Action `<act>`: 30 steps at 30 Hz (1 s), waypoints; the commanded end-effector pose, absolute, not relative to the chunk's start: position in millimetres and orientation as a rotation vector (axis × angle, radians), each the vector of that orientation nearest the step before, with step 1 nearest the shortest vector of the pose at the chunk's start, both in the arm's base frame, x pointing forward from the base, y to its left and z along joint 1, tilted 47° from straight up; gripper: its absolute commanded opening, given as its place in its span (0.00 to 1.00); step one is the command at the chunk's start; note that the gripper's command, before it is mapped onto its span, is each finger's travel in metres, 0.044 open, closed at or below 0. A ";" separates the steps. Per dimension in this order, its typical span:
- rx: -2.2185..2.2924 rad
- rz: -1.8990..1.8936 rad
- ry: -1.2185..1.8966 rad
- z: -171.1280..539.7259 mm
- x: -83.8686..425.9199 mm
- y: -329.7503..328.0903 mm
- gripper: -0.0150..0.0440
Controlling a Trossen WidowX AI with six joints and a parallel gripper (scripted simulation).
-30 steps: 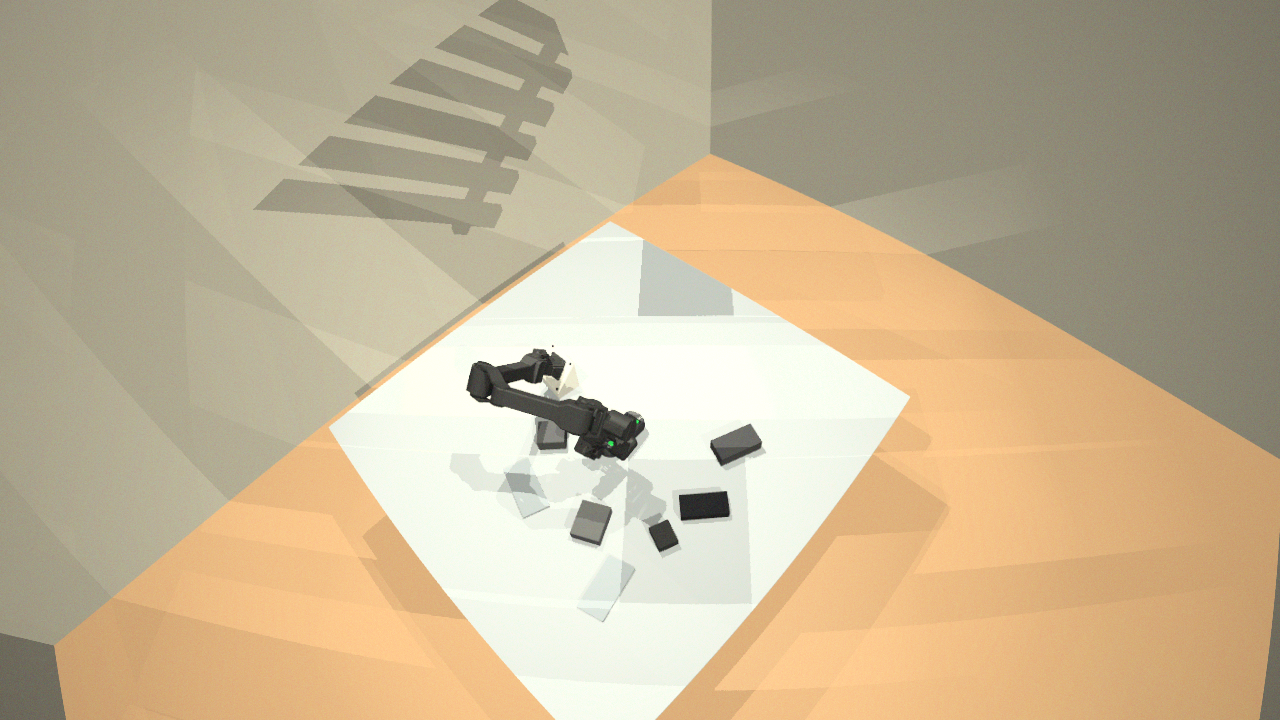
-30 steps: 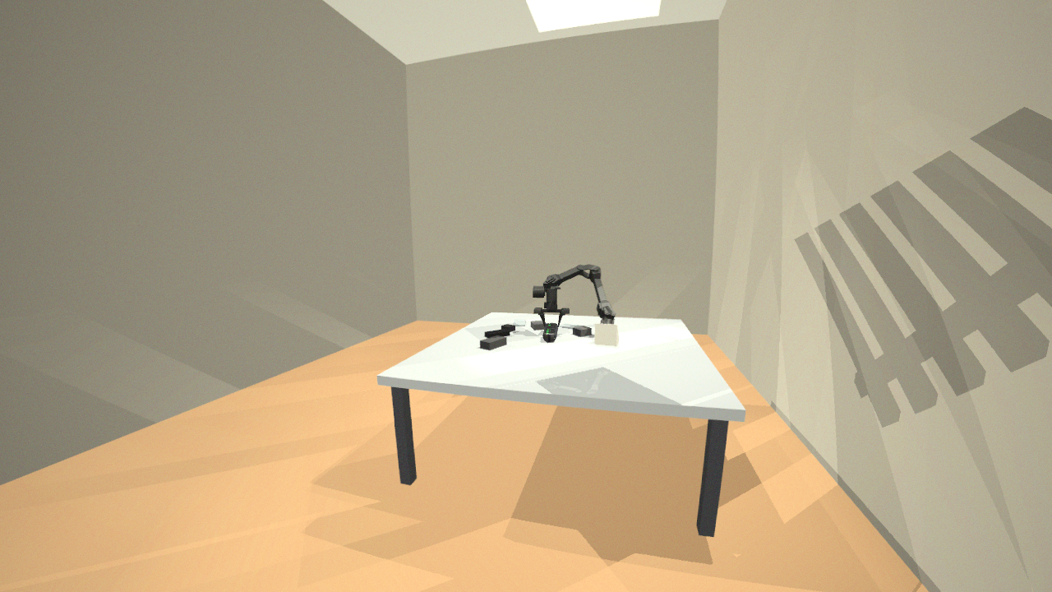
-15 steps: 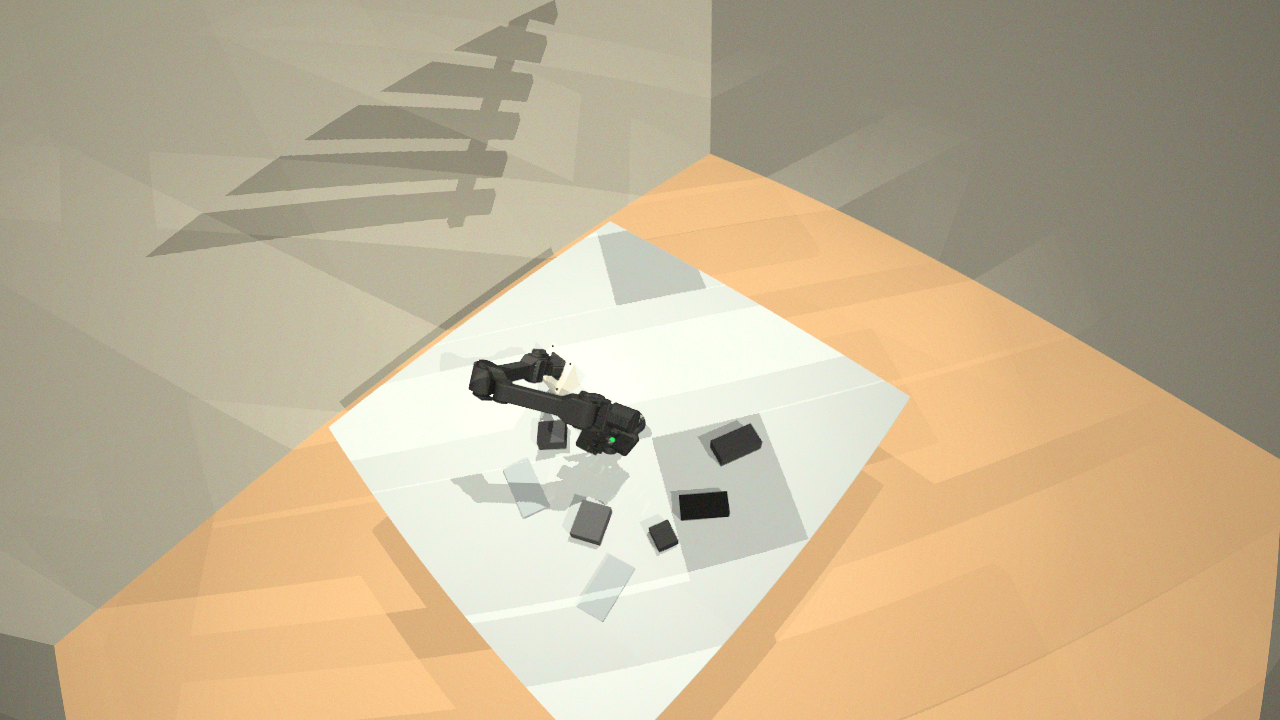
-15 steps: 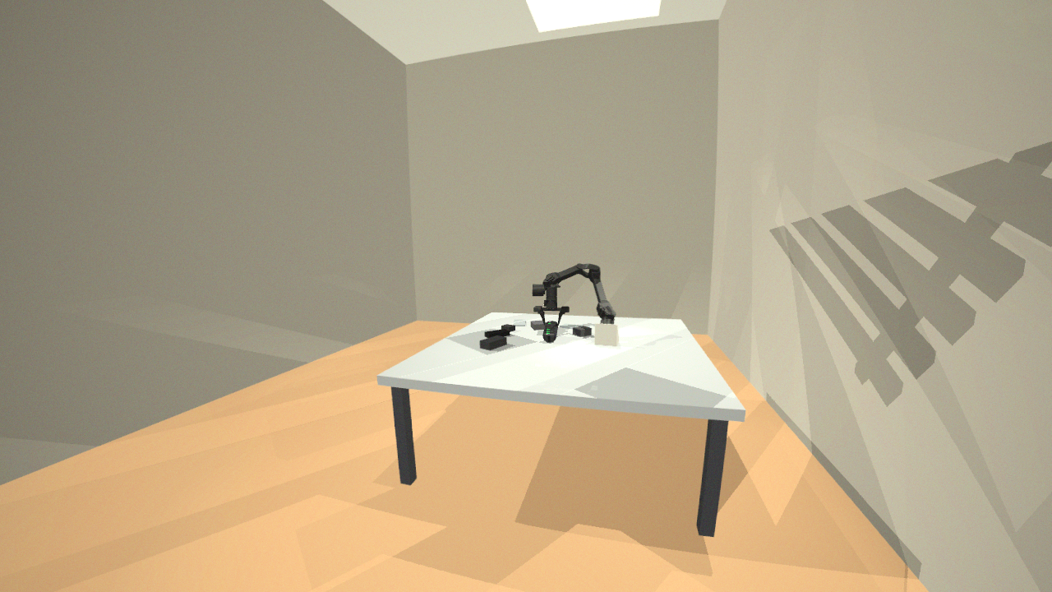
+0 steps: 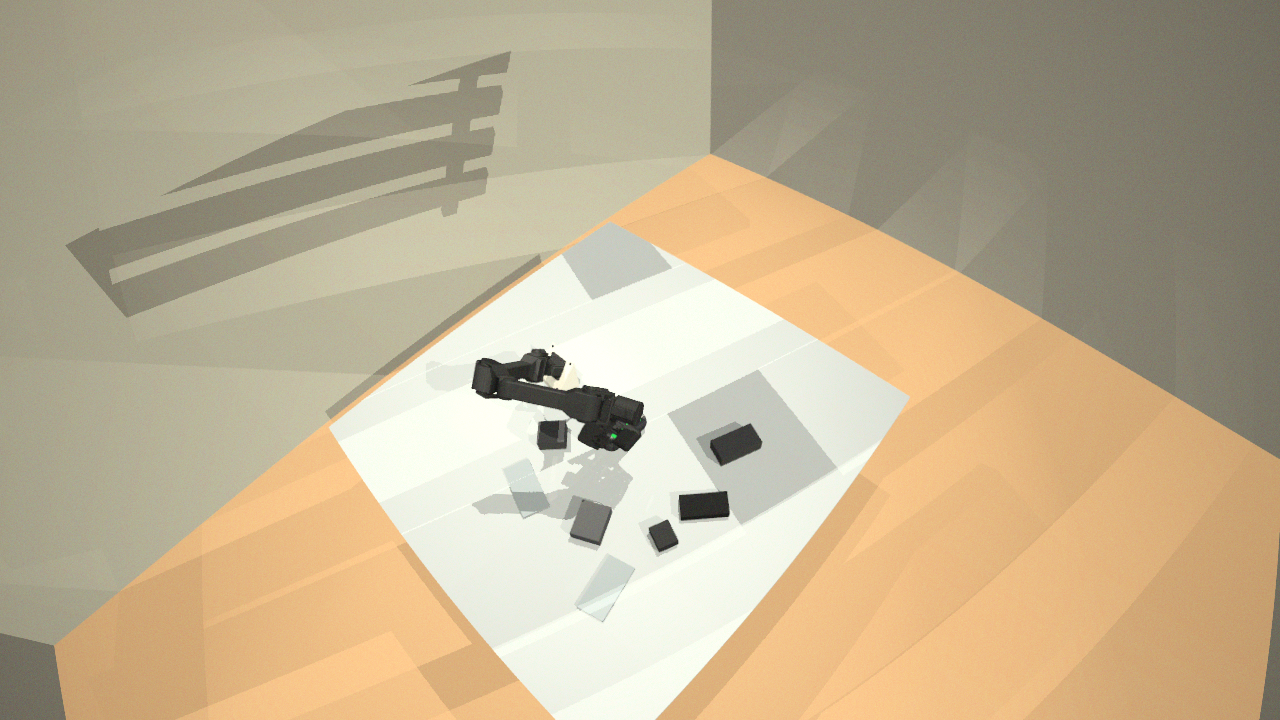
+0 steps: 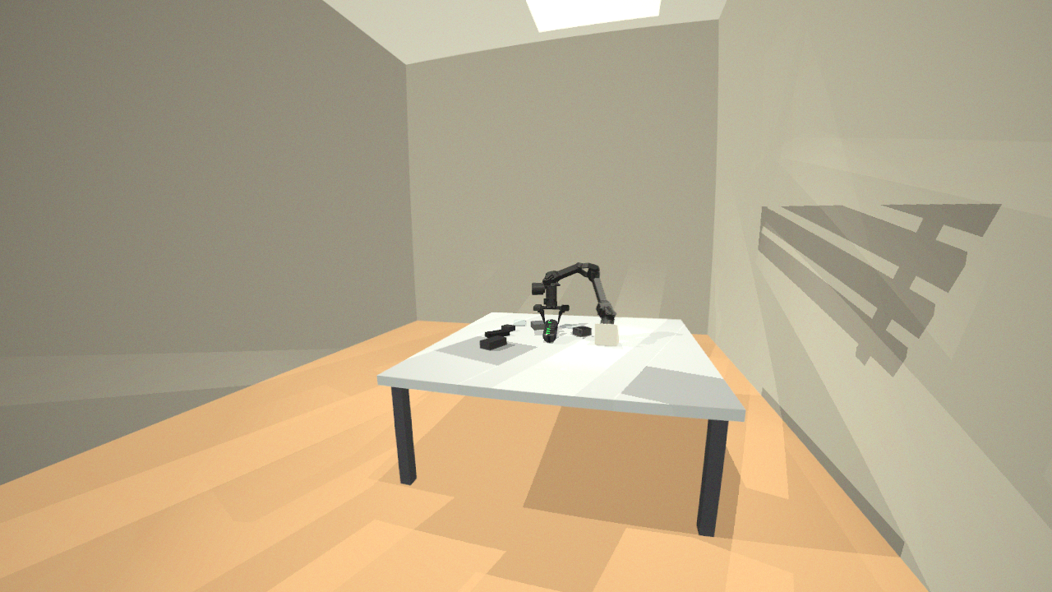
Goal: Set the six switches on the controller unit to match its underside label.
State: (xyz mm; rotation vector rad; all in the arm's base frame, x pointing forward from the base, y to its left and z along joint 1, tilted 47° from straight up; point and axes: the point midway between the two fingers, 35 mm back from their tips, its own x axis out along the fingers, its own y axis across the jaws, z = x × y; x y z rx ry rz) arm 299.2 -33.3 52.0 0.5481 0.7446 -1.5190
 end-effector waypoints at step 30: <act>0.499 -1.524 0.694 49.5 300.2 -2.7 0.82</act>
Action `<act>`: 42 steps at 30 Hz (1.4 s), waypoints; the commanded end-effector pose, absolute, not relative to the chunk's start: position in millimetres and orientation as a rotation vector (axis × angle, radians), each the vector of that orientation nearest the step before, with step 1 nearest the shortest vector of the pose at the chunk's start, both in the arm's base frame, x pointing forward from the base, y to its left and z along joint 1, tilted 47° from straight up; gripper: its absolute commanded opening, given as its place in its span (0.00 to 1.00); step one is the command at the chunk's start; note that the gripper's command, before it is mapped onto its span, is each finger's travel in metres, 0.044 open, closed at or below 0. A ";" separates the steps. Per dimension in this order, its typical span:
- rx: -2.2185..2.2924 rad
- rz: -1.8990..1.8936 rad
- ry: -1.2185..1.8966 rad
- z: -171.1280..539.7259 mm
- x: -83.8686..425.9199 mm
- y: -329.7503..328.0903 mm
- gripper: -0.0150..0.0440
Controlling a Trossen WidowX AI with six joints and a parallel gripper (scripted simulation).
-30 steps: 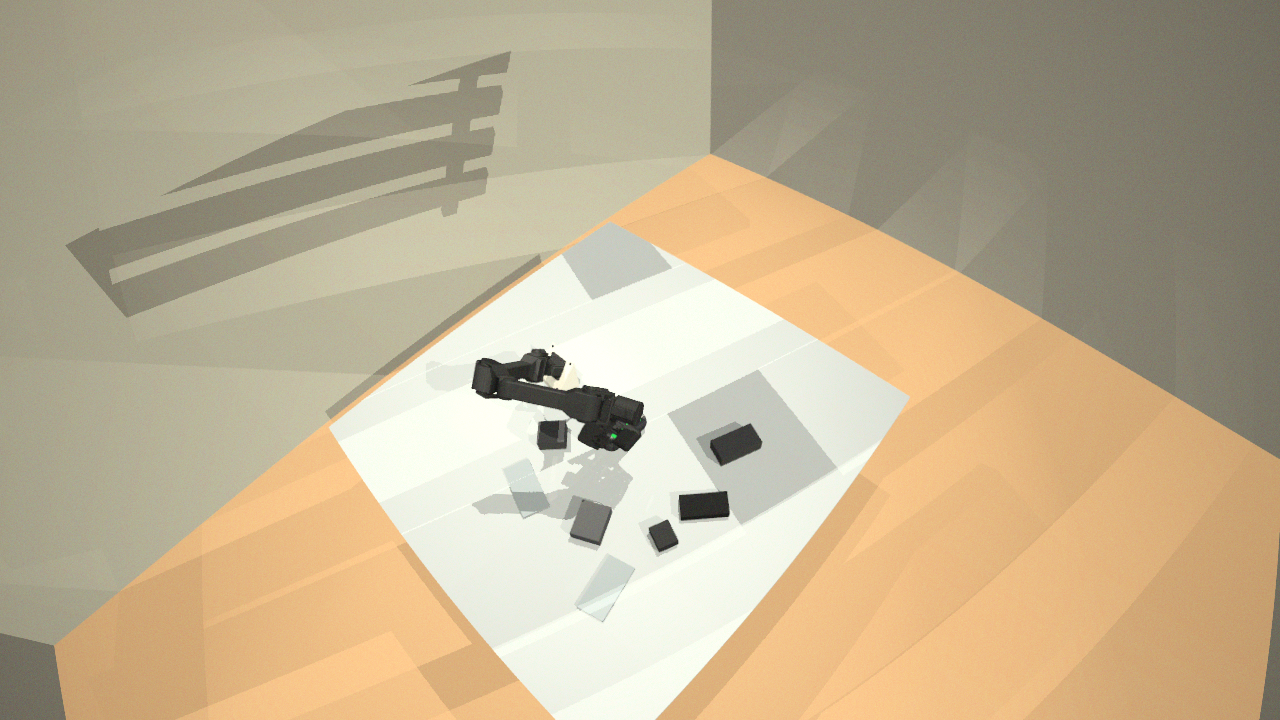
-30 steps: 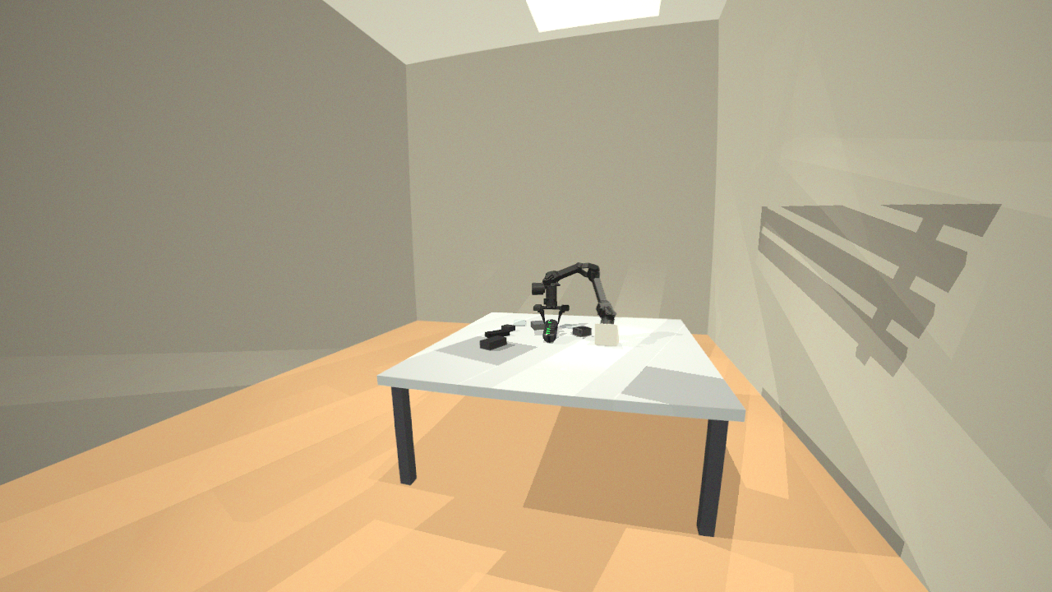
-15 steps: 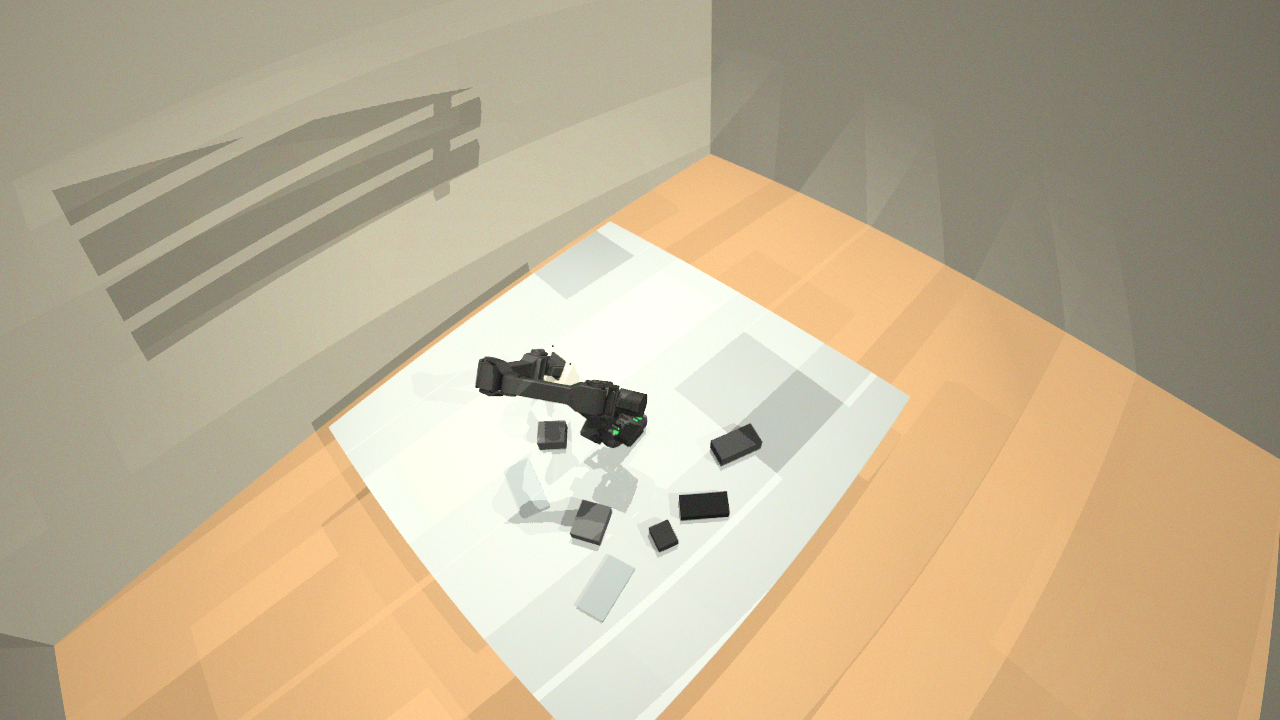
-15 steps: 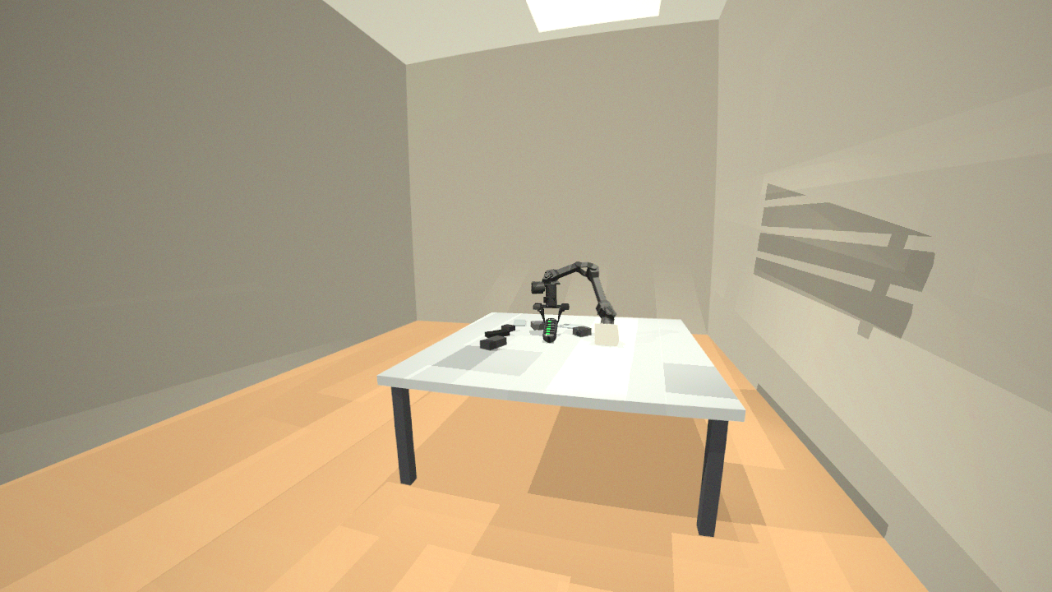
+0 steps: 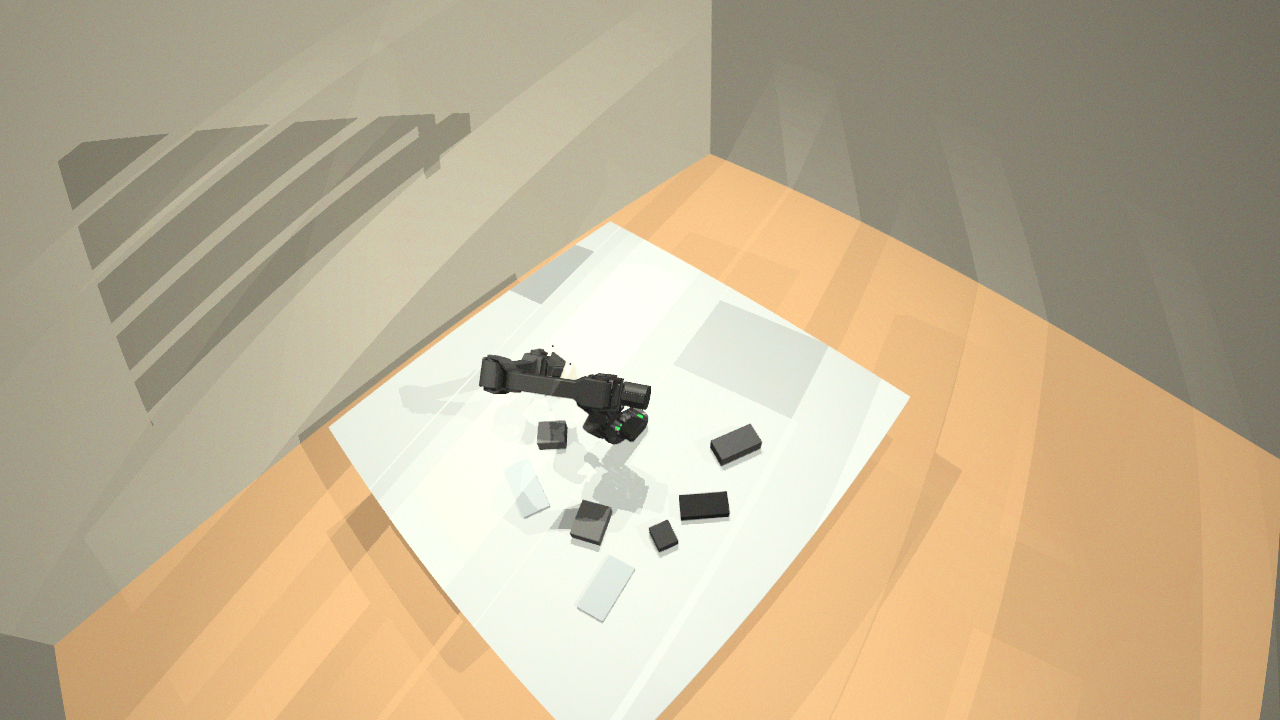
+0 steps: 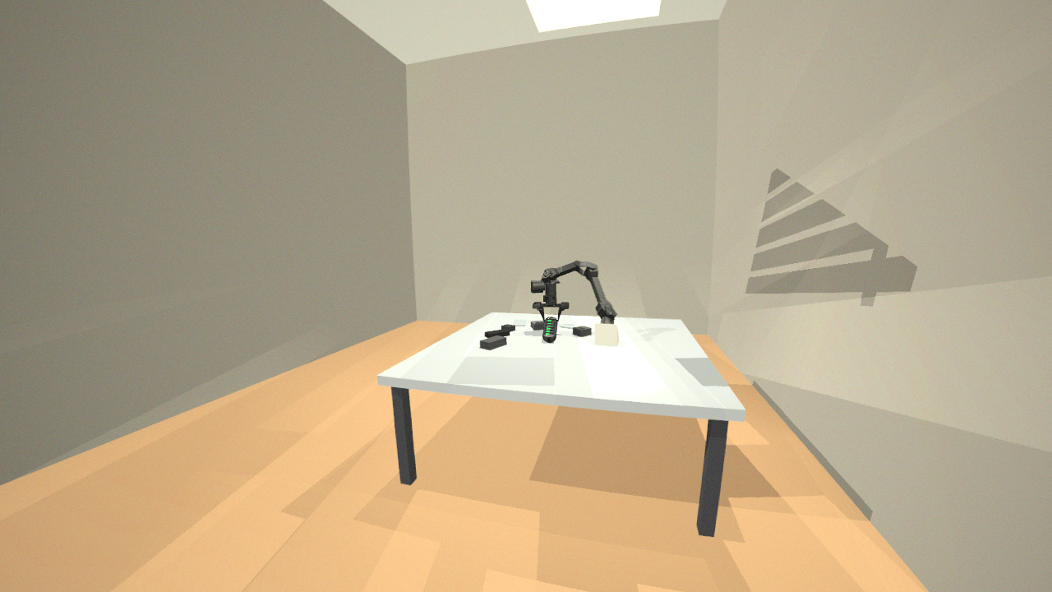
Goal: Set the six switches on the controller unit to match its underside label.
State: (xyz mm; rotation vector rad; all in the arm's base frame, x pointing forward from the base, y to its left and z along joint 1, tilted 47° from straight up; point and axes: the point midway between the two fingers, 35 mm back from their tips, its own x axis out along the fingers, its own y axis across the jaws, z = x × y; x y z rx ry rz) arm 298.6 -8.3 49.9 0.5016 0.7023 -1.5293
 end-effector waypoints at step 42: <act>0.445 -1.534 0.641 41.8 297.1 27.3 0.82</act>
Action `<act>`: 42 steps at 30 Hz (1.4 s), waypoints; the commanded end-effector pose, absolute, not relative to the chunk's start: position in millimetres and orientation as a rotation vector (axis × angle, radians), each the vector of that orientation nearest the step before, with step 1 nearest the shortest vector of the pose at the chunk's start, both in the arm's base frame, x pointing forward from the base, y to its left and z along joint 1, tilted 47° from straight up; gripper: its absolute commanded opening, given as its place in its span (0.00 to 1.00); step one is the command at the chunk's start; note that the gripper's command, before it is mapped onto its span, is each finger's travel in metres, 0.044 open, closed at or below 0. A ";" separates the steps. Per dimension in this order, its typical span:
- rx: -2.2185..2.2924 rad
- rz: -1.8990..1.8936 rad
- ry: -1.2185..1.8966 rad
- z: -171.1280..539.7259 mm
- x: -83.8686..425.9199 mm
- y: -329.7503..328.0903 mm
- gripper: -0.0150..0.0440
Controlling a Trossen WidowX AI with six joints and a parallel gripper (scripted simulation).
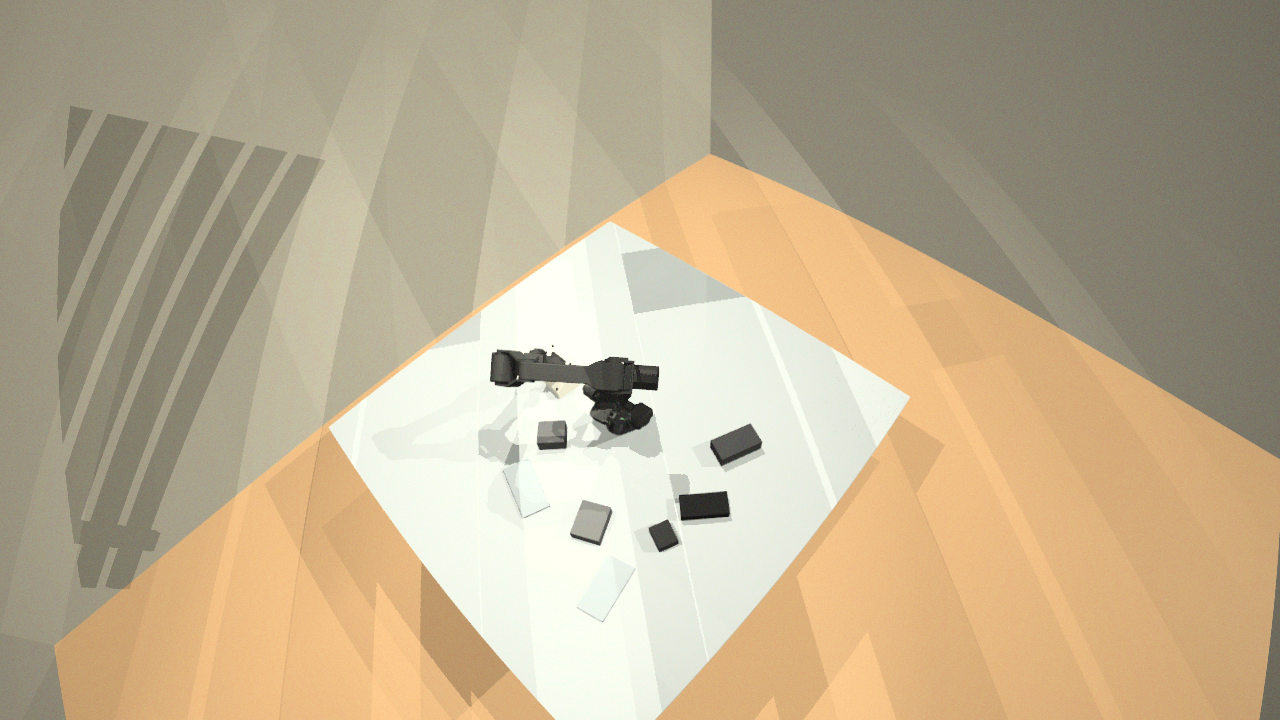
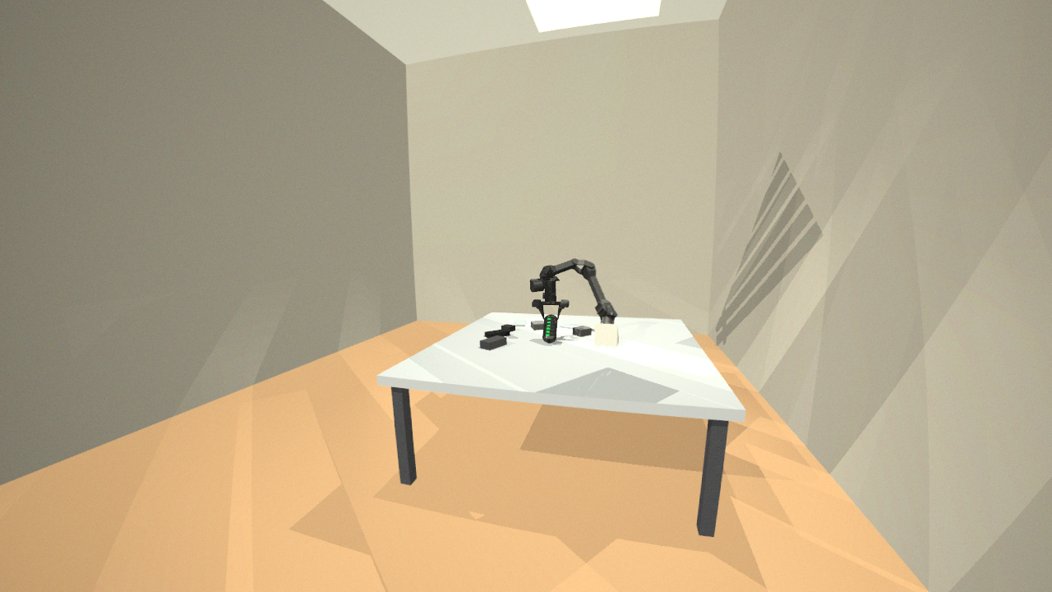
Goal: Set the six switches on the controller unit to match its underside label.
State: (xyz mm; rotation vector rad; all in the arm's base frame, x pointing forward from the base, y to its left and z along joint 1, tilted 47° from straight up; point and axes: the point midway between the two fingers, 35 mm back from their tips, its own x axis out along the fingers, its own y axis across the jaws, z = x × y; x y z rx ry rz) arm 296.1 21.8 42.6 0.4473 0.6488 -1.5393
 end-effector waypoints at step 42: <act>0.400 -1.540 0.597 30.9 295.4 52.7 0.82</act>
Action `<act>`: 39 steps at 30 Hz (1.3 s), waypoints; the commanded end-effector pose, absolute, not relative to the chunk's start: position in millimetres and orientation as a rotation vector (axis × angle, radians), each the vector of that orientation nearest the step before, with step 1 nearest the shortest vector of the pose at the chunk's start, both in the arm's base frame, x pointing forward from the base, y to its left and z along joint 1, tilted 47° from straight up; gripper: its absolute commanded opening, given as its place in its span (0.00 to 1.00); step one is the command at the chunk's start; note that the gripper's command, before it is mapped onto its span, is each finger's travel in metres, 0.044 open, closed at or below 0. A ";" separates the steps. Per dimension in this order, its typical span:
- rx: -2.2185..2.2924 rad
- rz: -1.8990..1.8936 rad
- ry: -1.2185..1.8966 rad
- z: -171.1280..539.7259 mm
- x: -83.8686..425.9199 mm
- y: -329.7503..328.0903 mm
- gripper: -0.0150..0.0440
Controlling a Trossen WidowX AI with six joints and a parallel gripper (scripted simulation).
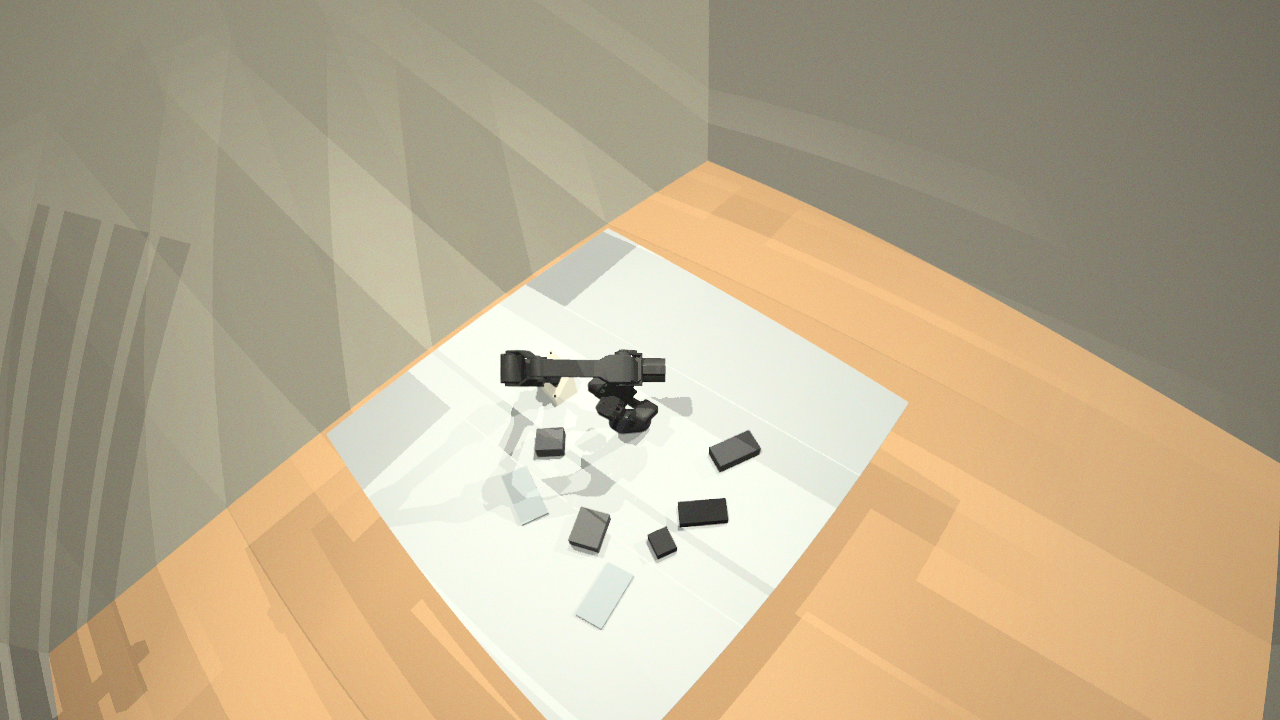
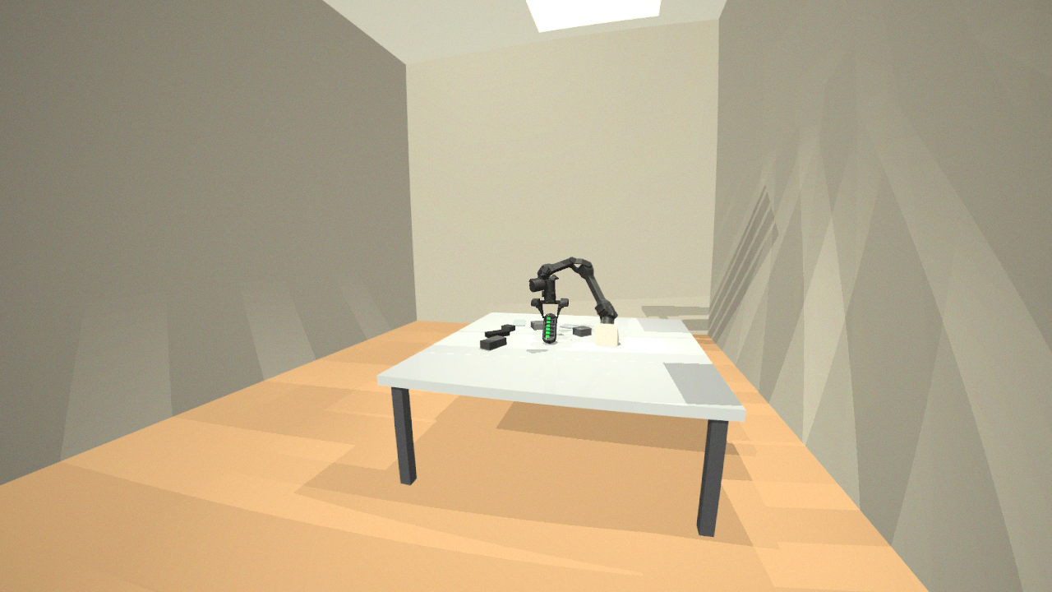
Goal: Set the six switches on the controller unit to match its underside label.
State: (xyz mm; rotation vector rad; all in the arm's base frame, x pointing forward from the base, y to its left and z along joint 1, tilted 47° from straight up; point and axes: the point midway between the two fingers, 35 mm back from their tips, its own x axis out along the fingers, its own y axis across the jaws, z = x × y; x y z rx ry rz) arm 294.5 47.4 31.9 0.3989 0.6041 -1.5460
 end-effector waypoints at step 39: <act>0.353 -1.547 0.551 15.4 291.7 78.0 0.82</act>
